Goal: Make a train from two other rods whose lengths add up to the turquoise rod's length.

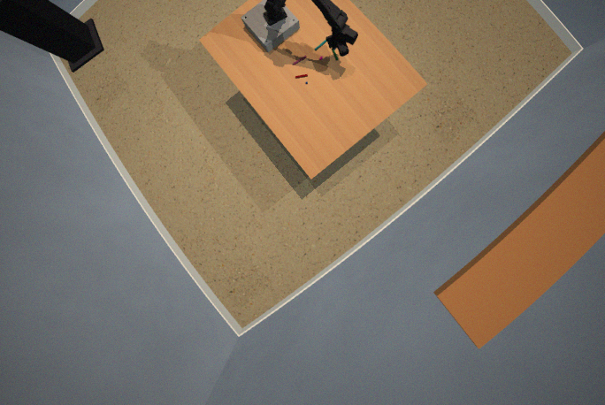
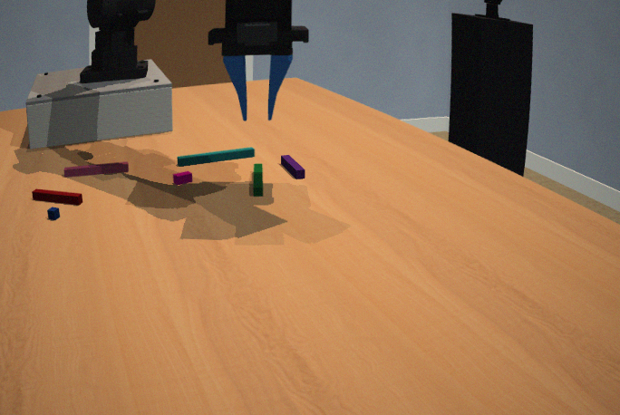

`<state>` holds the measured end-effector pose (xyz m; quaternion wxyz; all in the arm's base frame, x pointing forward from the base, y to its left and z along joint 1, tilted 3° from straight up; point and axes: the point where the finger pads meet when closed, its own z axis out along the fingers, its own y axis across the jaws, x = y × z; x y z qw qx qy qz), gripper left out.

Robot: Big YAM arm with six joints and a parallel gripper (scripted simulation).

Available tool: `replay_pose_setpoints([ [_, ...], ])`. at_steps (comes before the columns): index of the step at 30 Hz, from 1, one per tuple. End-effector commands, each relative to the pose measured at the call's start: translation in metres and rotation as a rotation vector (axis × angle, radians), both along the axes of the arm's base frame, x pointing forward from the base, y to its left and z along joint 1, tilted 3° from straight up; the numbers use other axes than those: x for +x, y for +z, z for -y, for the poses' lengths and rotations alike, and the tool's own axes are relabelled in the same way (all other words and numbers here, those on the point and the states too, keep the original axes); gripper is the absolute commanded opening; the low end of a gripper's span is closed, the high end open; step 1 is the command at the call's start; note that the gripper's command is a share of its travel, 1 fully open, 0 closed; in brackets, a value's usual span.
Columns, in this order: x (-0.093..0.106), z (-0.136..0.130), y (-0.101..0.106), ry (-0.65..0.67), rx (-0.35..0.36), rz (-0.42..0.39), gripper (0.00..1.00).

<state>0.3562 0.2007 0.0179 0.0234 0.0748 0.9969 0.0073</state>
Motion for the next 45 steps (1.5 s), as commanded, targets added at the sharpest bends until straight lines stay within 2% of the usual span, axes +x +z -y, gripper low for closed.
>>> replay_pose_setpoints([
  [1, 0.02, -0.01, 0.01, 0.011, 0.022, 0.039, 0.24],
  [30, 0.02, -0.01, 0.009, 0.006, 0.022, 0.04, 0.24],
  [45, 0.006, -0.001, -0.011, 0.005, 0.005, 0.009, 0.24],
])
